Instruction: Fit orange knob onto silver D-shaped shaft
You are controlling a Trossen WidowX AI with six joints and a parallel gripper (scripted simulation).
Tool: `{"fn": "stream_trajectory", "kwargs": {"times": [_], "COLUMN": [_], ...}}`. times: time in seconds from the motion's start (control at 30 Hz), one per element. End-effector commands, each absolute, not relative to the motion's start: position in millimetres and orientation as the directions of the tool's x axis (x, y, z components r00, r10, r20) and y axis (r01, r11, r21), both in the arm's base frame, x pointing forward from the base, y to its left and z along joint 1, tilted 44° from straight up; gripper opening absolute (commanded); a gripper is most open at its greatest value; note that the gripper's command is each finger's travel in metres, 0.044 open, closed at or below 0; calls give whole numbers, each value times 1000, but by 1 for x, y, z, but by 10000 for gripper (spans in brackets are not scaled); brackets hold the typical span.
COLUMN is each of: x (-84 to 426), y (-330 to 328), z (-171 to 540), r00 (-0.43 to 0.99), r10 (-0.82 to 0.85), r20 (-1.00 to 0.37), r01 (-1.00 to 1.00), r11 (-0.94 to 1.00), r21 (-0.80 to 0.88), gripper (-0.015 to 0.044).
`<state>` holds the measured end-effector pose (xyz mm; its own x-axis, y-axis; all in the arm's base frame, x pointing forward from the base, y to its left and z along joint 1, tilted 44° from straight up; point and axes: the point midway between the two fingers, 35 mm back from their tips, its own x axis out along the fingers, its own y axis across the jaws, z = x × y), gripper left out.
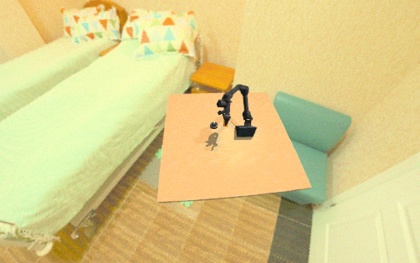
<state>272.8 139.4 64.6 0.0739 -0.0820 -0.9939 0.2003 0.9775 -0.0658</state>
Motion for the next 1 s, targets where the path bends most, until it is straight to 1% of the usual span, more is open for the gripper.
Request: {"fn": "stream_trajectory", "kwargs": {"times": [0.0,0.27,0.47,0.83,0.97], "x": [276,284,284,284,284], "y": [147,160,160,156,154], "z": [71,80,80,79,75], "r00": [96,127,129,147,137], "r10": [4,167,175,283,259], "r20": [-995,-978,-976,-948,-956], "r01": [188,168,167,152,164], "r11": [982,968,966,940,946], "r21": [22,187,195,305,280], "gripper": [0,0,0,0,0]}}
